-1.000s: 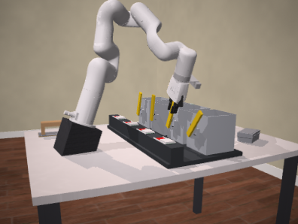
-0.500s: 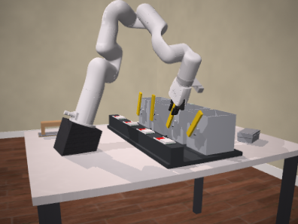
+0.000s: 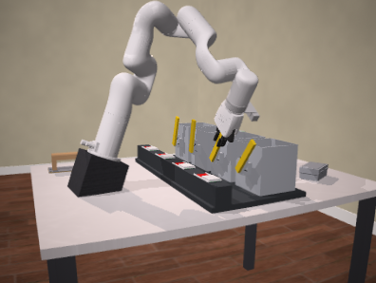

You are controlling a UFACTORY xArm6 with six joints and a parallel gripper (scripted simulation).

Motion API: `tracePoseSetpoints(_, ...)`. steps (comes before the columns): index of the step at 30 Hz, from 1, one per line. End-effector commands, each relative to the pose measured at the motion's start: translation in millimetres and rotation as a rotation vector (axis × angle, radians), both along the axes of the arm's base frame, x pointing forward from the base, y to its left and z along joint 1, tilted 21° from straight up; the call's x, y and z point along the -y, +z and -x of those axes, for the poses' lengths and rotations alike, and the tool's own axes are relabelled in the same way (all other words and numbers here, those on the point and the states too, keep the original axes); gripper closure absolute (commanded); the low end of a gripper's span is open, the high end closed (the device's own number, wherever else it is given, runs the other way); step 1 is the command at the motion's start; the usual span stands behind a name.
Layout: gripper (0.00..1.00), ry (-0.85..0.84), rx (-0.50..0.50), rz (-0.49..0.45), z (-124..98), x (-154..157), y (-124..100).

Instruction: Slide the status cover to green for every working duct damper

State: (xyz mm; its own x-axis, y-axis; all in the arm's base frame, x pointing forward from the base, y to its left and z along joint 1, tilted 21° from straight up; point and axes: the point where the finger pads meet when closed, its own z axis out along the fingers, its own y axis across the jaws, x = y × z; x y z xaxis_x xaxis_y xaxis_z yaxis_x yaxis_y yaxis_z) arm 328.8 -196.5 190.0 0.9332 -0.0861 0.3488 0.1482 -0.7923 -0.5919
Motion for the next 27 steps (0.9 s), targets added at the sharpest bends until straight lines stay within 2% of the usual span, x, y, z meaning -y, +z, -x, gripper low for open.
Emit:
tracePoseSetpoints(1, 0.81, 0.005, 0.003, -0.011, -0.7, 1.9, 0.4)
tracePoseSetpoints(27, 0.81, 0.010, 0.005, -0.025, -0.9, 3.1, -0.5)
